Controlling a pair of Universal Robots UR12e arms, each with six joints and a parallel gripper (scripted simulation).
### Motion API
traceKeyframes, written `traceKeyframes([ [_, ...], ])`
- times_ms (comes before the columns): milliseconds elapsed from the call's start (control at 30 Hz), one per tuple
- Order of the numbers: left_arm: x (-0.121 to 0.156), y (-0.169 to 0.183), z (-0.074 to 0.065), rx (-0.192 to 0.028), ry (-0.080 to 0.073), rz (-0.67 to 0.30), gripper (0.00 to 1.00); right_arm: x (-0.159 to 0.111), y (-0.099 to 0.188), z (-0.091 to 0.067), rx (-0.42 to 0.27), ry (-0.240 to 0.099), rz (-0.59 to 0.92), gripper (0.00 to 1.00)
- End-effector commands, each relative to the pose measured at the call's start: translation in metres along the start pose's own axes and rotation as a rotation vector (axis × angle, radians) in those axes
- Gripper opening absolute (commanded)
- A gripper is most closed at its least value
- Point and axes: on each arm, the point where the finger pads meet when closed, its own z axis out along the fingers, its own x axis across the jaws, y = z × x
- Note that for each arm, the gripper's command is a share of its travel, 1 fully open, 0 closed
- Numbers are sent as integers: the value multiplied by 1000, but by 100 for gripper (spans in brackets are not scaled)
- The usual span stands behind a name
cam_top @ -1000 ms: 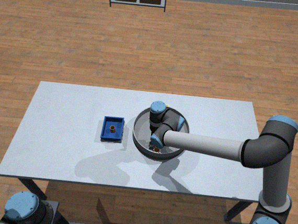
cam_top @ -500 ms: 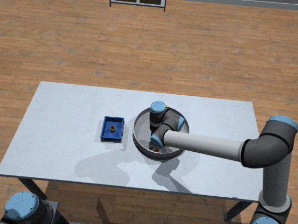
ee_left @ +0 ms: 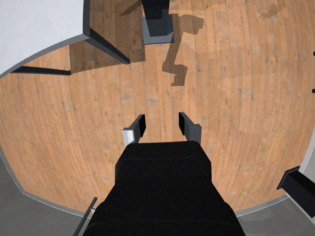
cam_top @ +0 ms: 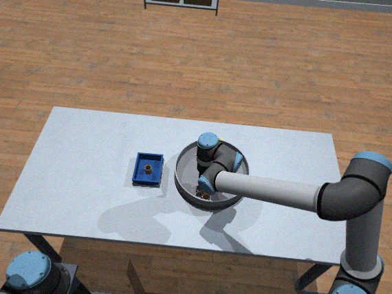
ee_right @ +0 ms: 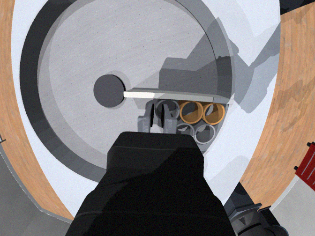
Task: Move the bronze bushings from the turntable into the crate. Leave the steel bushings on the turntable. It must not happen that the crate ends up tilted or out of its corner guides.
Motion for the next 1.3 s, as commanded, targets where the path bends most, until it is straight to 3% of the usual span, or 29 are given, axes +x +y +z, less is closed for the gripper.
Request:
traceKeyframes([
  [0, 2, -2, 3, 5, 1, -3, 100, -2, 1, -4, -5, -2, 0, 36],
  [1267, 2, -2, 3, 5, 1, -3, 100, -1, 0, -1, -2, -1, 0, 36],
])
